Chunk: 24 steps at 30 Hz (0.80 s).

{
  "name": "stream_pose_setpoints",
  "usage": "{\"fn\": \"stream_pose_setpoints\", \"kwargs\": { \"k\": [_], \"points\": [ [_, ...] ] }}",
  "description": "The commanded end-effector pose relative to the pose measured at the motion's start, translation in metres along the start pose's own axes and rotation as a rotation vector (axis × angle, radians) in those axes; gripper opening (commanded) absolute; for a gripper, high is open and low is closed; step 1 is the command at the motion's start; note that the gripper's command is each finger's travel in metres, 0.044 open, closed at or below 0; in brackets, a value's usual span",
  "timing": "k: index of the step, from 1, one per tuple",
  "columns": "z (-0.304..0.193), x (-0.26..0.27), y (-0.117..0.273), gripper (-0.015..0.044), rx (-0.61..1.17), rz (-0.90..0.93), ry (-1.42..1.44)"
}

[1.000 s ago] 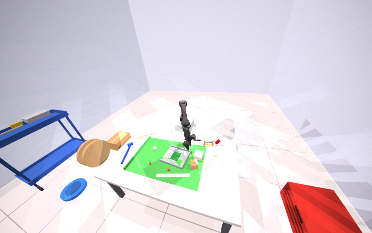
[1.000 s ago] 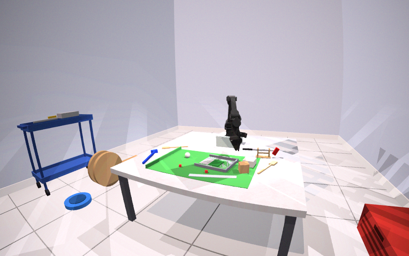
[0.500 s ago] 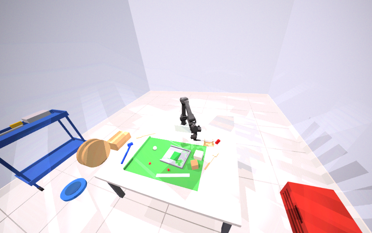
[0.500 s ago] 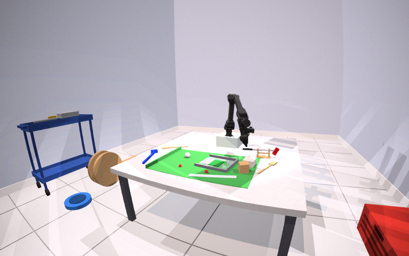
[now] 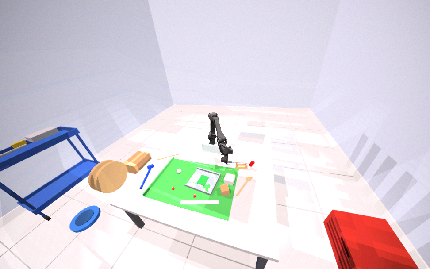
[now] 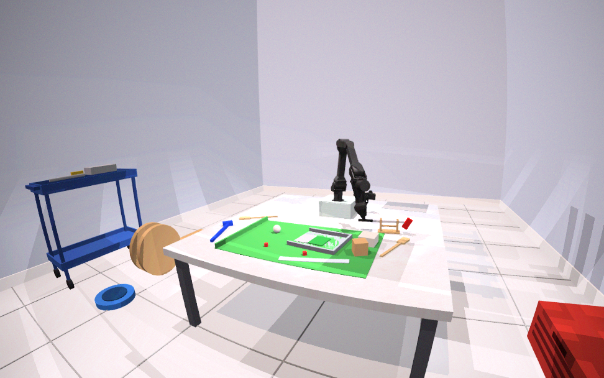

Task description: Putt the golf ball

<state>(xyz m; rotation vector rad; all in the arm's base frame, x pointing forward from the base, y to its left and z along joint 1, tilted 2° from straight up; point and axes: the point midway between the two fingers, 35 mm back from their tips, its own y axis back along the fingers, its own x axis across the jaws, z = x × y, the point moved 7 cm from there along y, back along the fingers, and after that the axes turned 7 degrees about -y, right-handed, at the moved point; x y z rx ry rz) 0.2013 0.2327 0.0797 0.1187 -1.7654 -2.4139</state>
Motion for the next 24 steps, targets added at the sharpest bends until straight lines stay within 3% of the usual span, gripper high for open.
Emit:
{"fn": "stream_pose_setpoints", "kwargs": {
  "k": [1, 24],
  "points": [
    [-0.006, 0.002, -0.017, 0.0440, 0.003, 0.013, -0.007],
    [-0.013, 0.001, -0.044, 0.0440, 0.003, 0.013, -0.007]
  ]
}}
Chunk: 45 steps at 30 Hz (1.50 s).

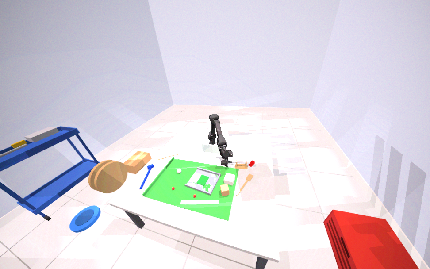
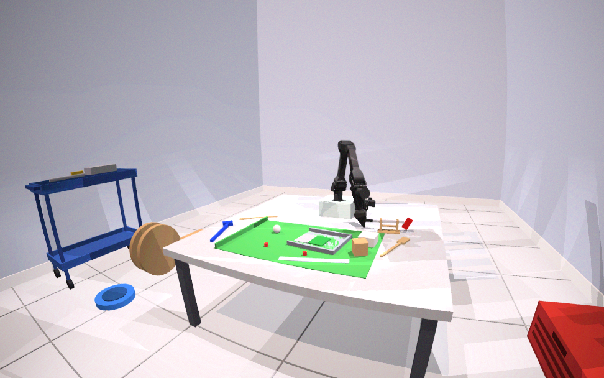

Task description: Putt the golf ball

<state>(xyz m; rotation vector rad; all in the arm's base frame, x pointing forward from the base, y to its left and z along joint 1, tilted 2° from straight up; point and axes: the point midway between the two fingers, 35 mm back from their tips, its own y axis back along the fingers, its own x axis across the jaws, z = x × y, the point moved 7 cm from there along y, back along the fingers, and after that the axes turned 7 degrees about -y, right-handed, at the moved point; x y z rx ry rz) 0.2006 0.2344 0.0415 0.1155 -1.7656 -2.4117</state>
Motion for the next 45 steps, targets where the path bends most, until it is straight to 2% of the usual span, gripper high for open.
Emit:
{"fn": "stream_pose_setpoints", "kwargs": {
  "k": [1, 6, 22, 25, 31, 45],
  "points": [
    [-0.003, 0.002, -0.008, 0.0440, 0.003, 0.011, -0.007],
    [-0.003, 0.002, -0.008, 0.0440, 0.003, 0.011, -0.007],
    [-0.002, 0.001, -0.006, 0.0020, 0.002, 0.003, -0.001],
    [-0.002, 0.001, -0.006, 0.0000, 0.002, 0.003, -0.001],
    [0.000, 0.000, 0.001, 0.0000, 0.002, 0.003, -0.001],
    [0.024, 0.003, 0.090, 0.0000, 0.003, 0.006, -0.002]
  ]
}}
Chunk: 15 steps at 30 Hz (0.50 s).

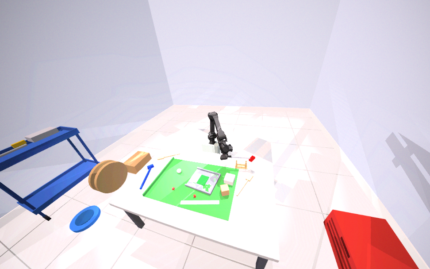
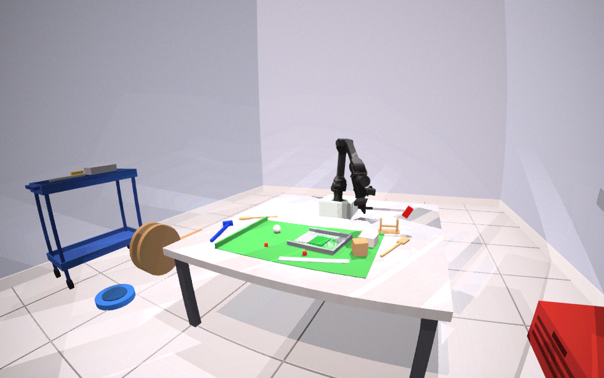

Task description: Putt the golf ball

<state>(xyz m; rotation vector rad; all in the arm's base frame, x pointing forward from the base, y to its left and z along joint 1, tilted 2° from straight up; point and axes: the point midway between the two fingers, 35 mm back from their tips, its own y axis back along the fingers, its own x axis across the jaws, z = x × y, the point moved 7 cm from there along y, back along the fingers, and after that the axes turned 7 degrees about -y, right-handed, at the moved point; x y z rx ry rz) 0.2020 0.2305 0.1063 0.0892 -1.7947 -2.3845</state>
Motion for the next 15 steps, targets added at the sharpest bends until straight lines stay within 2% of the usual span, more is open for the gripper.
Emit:
{"fn": "stream_pose_setpoints", "kwargs": {
  "k": [1, 6, 7, 15],
  "points": [
    [0.007, 0.002, 0.028, 0.0000, -0.022, -0.010, 0.010],
    [0.007, 0.002, 0.028, 0.0000, -0.022, -0.010, 0.010],
    [0.004, 0.002, 0.020, 0.0000, -0.005, -0.006, -0.001],
    [-0.027, -0.023, 0.032, 0.0000, 0.009, -0.047, -0.145]
  ]
}}
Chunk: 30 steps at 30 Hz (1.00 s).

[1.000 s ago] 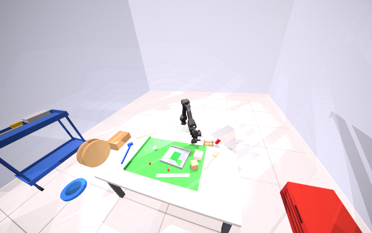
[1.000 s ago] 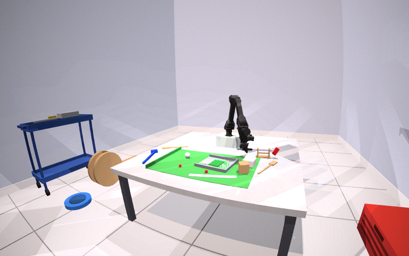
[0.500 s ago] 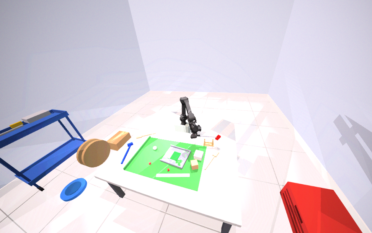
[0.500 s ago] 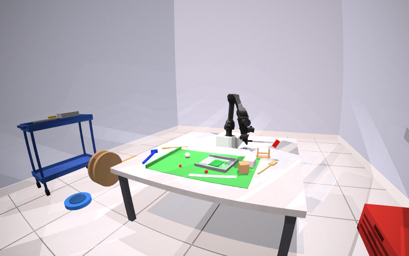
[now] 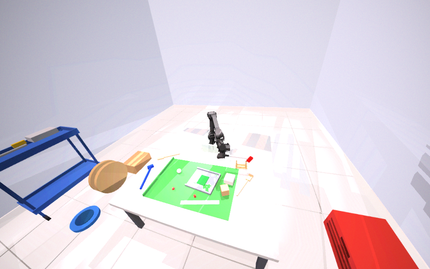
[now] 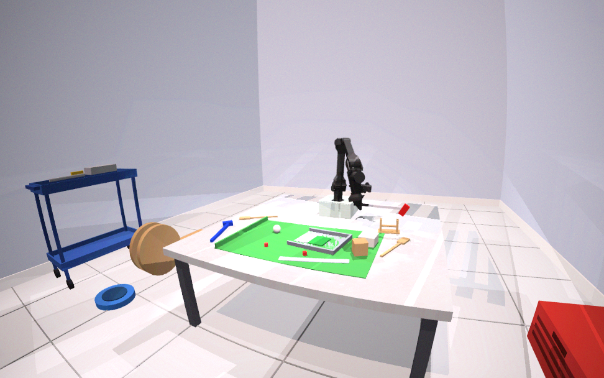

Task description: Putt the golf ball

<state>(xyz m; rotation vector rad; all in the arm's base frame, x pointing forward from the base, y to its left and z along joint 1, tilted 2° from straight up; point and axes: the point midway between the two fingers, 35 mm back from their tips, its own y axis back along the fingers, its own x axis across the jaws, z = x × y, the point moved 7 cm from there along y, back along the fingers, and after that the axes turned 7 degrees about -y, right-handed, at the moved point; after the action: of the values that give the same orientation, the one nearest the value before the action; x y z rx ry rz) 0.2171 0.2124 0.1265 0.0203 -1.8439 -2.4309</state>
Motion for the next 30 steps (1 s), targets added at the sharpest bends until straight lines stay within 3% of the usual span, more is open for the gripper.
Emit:
{"fn": "stream_pose_setpoints", "kwargs": {
  "k": [1, 30],
  "points": [
    [-0.016, -0.017, 0.008, 0.0000, 0.005, -0.028, -0.088],
    [-0.155, -0.074, 0.057, 0.0000, 0.054, -0.186, -0.652]
  ]
}}
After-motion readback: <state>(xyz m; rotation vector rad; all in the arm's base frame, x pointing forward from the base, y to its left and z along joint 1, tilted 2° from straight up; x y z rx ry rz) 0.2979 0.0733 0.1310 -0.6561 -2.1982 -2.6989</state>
